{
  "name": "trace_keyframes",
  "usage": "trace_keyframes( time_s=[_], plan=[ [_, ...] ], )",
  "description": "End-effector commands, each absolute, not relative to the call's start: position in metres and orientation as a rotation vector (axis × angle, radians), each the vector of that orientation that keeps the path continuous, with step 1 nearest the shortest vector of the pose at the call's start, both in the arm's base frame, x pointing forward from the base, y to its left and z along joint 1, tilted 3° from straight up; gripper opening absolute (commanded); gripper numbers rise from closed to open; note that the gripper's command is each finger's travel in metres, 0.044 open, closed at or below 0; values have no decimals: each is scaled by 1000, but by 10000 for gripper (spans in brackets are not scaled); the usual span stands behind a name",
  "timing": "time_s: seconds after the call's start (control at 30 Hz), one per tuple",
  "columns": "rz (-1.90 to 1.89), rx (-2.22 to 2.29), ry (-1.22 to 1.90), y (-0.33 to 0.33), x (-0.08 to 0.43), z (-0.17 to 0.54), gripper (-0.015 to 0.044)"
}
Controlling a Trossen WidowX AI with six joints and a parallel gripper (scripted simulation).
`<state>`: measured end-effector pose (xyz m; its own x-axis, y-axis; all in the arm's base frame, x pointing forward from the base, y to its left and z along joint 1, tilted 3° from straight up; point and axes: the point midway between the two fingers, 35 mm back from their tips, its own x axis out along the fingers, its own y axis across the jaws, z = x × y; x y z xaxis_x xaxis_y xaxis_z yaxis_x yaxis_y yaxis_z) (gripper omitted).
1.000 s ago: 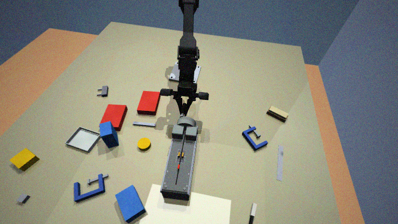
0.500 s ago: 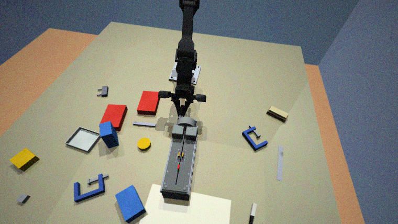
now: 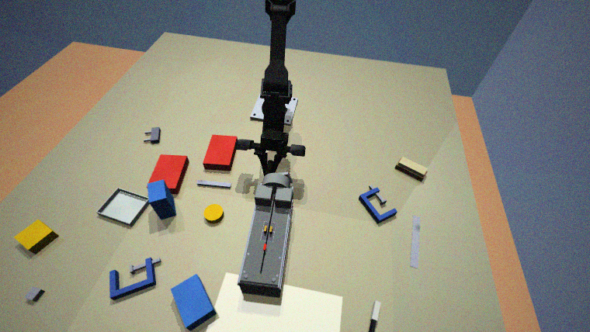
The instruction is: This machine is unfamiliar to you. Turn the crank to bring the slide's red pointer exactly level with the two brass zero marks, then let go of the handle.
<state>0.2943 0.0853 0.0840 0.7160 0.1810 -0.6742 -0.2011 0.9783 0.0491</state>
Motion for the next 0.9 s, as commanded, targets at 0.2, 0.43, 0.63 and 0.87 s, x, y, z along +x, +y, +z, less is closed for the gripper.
trace_keyframes(
  time_s=[0.2, 0.43, 0.63, 0.87],
  plan=[
    [210, -26, 751, 93, 293, 72, 0],
    [210, -26, 752, 99, 292, 68, 0],
    [211, -25, 752, 104, 292, 64, 0],
    [211, -24, 752, 110, 290, 63, 0]
  ],
)
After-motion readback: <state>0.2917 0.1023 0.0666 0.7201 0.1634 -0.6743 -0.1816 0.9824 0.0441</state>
